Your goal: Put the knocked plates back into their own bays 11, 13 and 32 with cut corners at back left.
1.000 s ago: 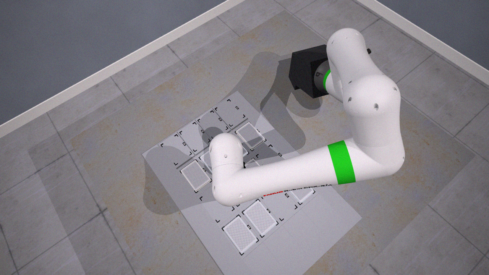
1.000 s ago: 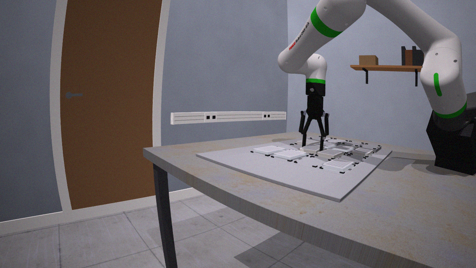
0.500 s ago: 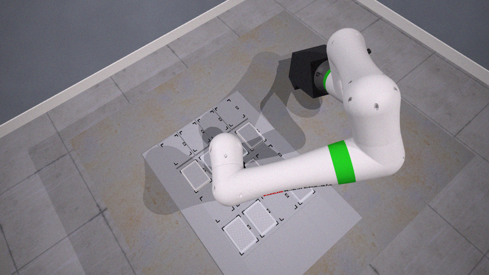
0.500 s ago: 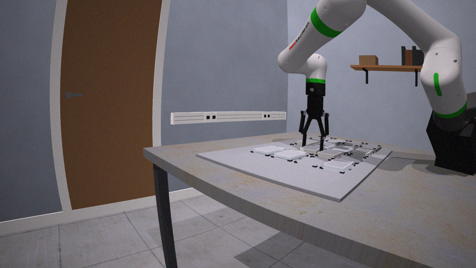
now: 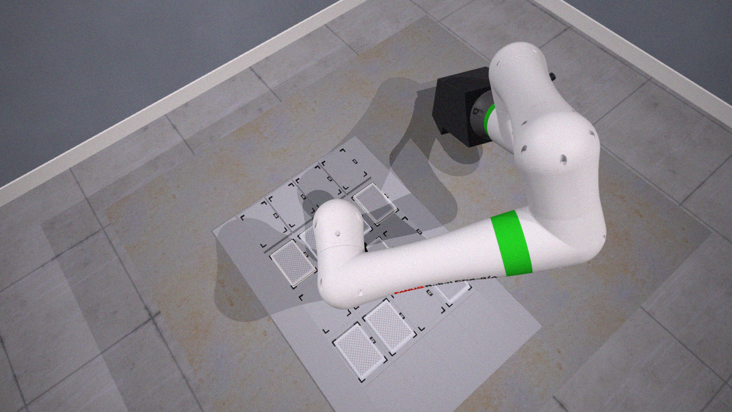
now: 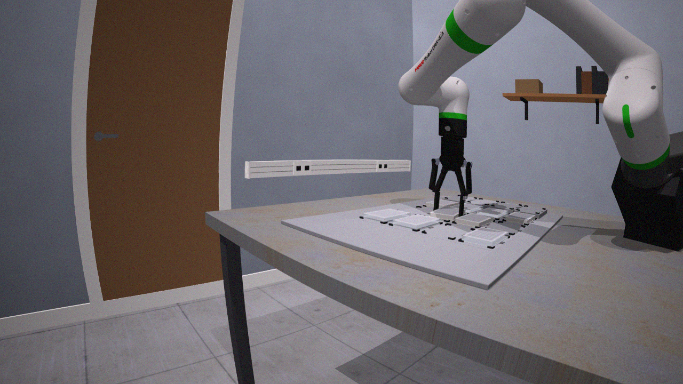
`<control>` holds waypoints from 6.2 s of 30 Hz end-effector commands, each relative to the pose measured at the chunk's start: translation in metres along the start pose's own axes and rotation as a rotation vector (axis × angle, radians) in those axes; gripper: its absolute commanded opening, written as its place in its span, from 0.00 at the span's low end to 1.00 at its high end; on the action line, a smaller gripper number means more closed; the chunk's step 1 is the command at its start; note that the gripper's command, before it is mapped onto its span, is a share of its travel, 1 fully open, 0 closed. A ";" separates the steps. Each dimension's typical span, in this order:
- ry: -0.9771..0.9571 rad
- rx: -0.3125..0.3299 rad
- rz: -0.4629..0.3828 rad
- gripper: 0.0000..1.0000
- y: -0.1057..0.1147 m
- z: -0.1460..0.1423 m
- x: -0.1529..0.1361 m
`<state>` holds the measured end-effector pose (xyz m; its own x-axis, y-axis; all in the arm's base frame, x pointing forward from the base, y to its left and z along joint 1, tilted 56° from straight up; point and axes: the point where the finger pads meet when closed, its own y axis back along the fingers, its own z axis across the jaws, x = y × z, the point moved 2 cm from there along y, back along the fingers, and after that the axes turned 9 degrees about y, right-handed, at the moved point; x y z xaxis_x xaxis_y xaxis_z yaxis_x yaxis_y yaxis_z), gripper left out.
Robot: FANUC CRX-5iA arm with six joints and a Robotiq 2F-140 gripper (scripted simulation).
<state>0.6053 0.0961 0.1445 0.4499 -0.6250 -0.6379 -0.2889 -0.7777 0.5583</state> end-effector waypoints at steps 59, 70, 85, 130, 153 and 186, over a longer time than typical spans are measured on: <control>0.000 0.001 0.001 0.10 0.020 0.000 0.000; 0.000 0.001 0.001 0.10 0.032 0.000 0.000; -0.151 0.001 0.001 0.10 0.039 -0.005 -0.013; -0.151 0.001 0.001 0.10 0.013 -0.006 -0.015; -0.151 0.001 0.001 0.10 0.013 -0.006 -0.015; -0.151 0.001 0.001 0.10 0.009 -0.006 -0.015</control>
<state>0.6007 0.0993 0.1619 0.3177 -0.6280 -0.7104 -0.2889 -0.7777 0.5583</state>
